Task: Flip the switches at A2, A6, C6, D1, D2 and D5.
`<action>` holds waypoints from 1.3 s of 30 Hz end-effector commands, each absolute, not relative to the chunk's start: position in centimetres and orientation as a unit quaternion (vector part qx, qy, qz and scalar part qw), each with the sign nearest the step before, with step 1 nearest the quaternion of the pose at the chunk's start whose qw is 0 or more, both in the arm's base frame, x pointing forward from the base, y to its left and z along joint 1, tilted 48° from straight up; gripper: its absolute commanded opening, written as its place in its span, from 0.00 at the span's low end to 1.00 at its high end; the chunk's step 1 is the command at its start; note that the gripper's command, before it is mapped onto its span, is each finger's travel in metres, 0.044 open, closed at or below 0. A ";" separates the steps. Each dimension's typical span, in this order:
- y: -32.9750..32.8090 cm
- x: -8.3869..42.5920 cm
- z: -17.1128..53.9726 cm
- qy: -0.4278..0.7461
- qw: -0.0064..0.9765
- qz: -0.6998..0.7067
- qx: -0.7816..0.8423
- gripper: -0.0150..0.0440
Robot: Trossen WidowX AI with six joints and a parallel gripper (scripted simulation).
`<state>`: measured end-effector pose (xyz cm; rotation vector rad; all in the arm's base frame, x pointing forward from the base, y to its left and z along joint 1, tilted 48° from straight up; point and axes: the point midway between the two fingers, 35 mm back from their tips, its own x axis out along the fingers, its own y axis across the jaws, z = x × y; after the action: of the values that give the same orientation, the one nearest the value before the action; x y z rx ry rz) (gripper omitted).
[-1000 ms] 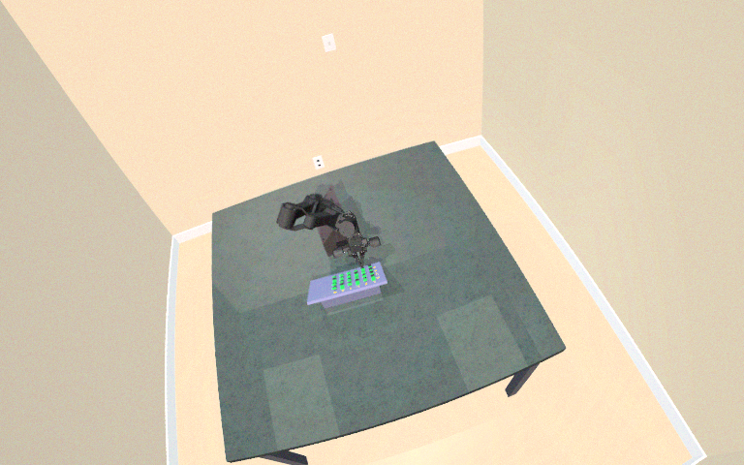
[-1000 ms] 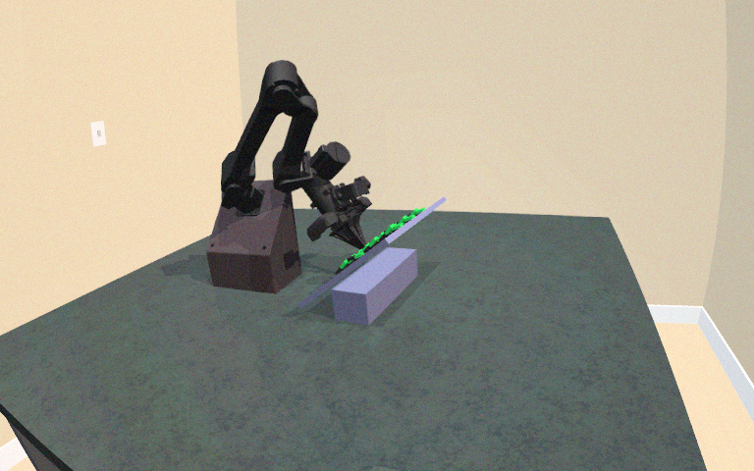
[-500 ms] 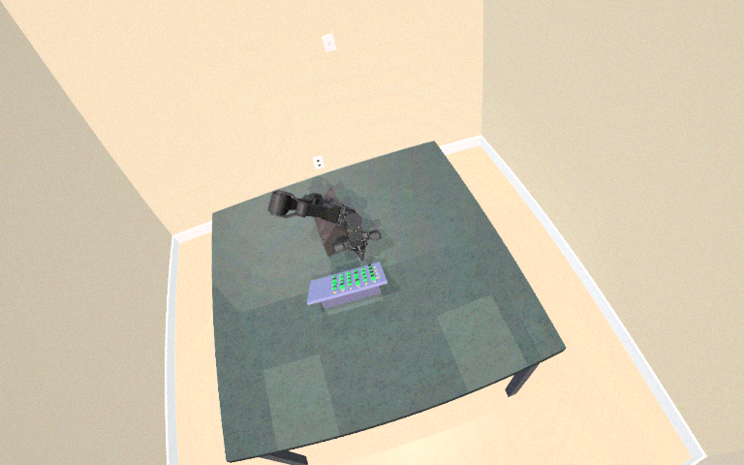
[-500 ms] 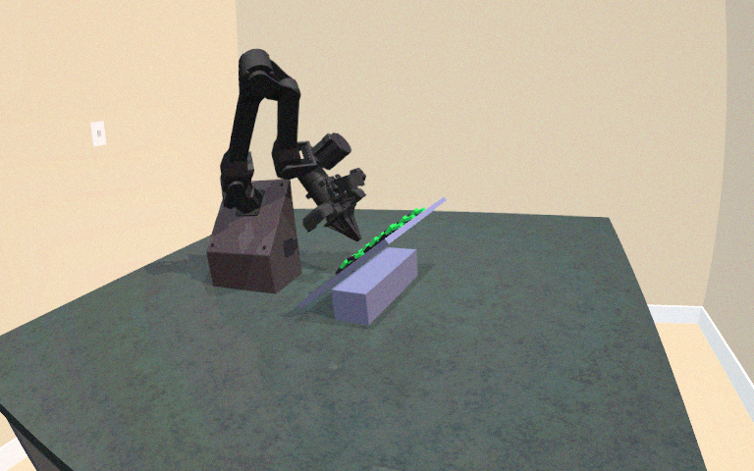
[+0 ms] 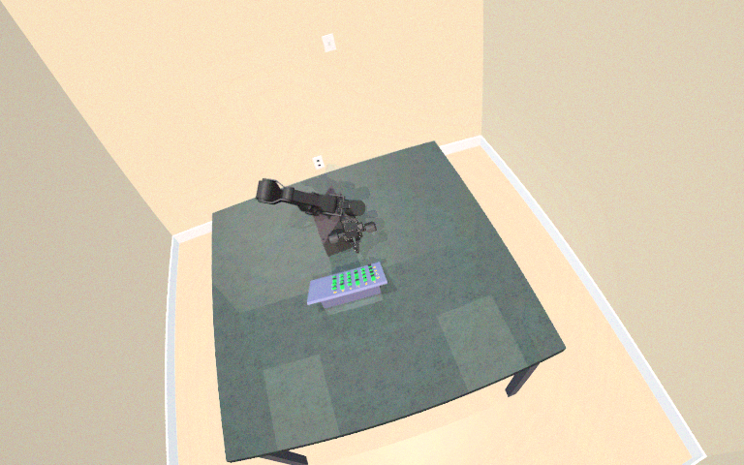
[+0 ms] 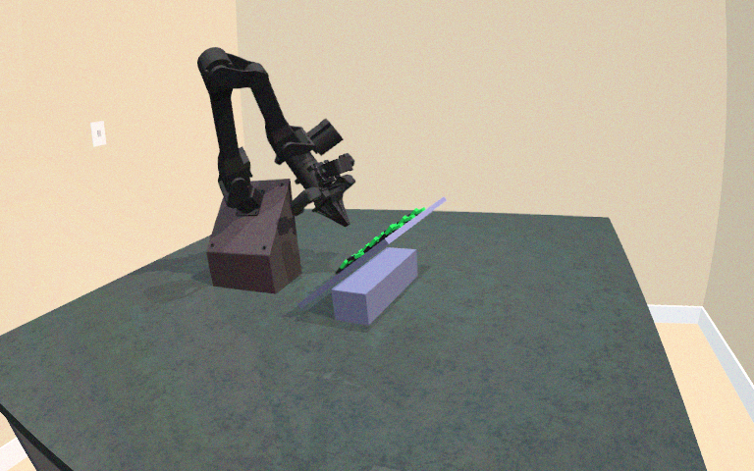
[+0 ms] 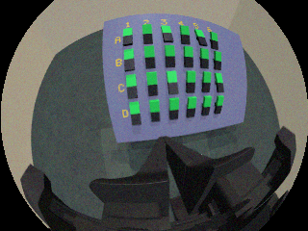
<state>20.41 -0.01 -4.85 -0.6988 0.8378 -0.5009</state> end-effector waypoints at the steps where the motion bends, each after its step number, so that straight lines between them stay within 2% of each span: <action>1: -0.4 20.8 -3.5 0.395 0.826 -0.237 -0.325 0.25; 14: -5.0 20.8 2.5 0.390 0.825 -0.239 -0.330 0.25; 39: -8.2 23.5 0.3 0.400 0.820 -0.245 -0.329 0.25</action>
<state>23.42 -8.03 0.49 -0.6951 0.8473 -0.5269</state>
